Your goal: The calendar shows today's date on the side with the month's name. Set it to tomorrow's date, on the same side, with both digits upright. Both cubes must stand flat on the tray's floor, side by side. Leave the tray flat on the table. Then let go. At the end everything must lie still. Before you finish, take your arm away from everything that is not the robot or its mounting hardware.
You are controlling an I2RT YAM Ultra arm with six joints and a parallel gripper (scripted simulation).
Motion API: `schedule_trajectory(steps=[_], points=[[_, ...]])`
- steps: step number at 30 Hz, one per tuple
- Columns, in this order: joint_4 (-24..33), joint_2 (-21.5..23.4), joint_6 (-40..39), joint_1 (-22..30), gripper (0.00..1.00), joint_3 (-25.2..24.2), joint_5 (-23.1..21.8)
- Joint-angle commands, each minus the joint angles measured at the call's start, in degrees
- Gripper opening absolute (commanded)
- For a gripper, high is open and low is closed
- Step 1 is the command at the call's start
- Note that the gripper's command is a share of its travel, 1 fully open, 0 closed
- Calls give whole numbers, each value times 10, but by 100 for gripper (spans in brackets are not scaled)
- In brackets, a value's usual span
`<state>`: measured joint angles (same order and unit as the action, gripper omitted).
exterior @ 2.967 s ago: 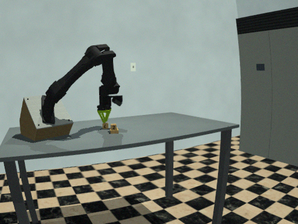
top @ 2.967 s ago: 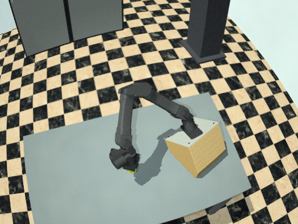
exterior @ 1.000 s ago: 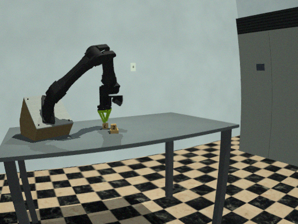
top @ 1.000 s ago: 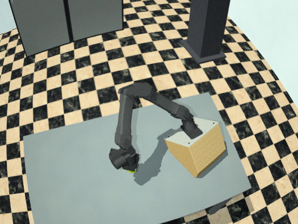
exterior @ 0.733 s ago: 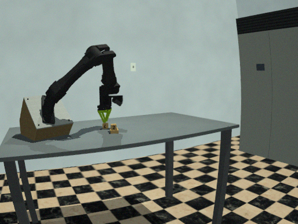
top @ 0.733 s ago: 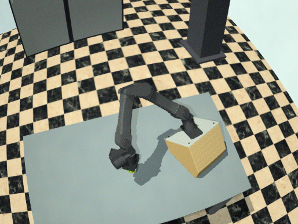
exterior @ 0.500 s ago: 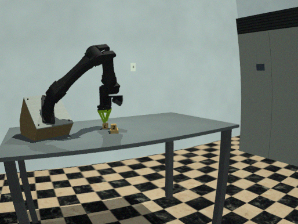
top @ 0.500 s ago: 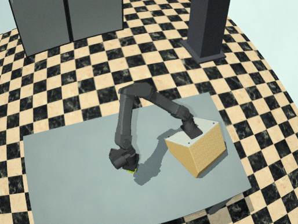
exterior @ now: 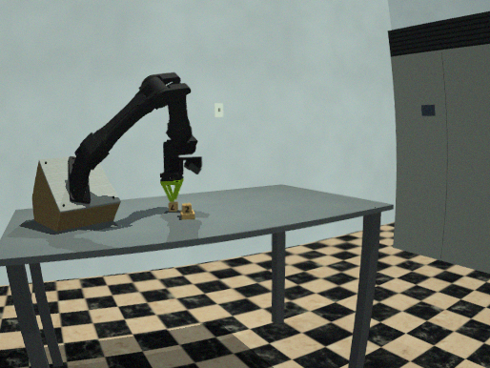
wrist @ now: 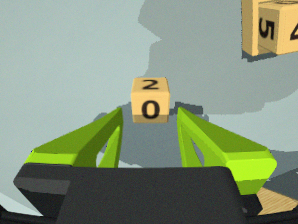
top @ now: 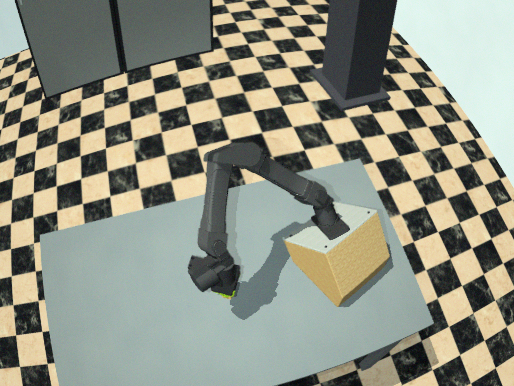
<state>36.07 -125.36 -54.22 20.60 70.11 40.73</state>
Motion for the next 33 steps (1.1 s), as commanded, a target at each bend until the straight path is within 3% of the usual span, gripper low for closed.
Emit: schedule_trajectory(steps=[1, 15, 25, 33], points=[[0, 16, 5, 8, 45, 7, 5], [29, 26, -14, 19, 45, 18, 3], [115, 47, -60, 54, 45, 52, 0], [125, 50, -66, 59, 45, 50, 0]])
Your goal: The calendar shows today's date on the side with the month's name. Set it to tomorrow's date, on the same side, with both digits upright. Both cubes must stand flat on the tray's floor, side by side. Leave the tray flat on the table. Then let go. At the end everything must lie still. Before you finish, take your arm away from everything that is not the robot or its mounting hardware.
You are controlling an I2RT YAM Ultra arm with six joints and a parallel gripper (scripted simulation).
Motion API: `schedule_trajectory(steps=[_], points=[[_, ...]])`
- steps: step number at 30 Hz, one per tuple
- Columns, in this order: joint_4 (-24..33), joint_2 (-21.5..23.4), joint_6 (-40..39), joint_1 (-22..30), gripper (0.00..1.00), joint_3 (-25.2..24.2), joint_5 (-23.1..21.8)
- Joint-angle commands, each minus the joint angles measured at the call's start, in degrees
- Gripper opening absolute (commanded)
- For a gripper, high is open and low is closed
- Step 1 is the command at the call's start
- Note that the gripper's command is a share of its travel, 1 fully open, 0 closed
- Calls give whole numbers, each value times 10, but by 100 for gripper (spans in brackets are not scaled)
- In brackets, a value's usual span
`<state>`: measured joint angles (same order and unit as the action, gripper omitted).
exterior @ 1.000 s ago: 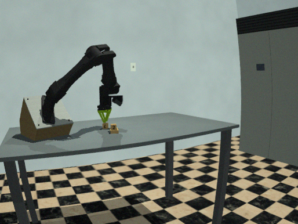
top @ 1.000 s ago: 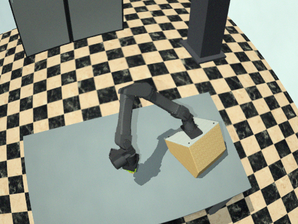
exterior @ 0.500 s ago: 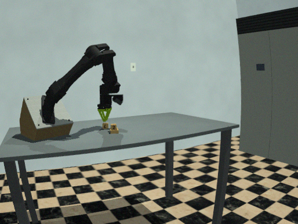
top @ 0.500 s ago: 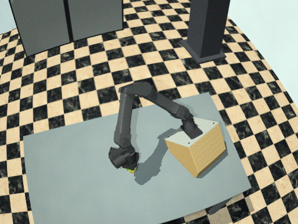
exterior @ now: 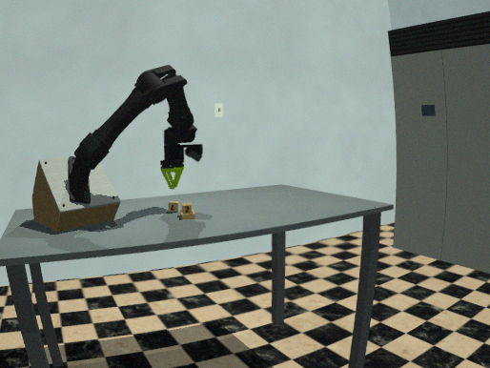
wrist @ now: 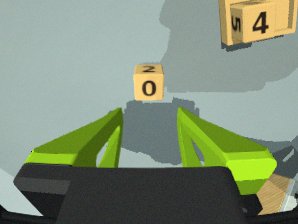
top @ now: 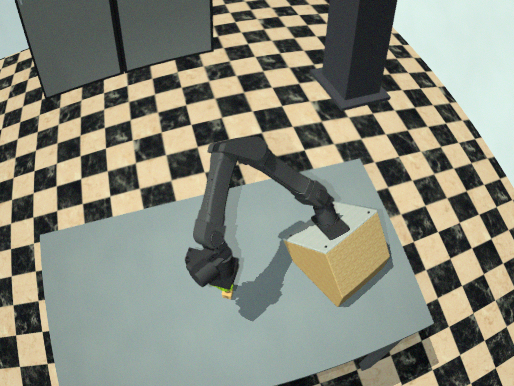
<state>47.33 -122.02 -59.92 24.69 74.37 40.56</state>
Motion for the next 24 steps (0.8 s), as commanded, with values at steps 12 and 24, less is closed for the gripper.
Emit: schedule_trajectory(steps=[12, 24], points=[[-132, 33, -4, 66, 45, -109, 123], [-234, 9, 33, 78, 45, -160, 176]])
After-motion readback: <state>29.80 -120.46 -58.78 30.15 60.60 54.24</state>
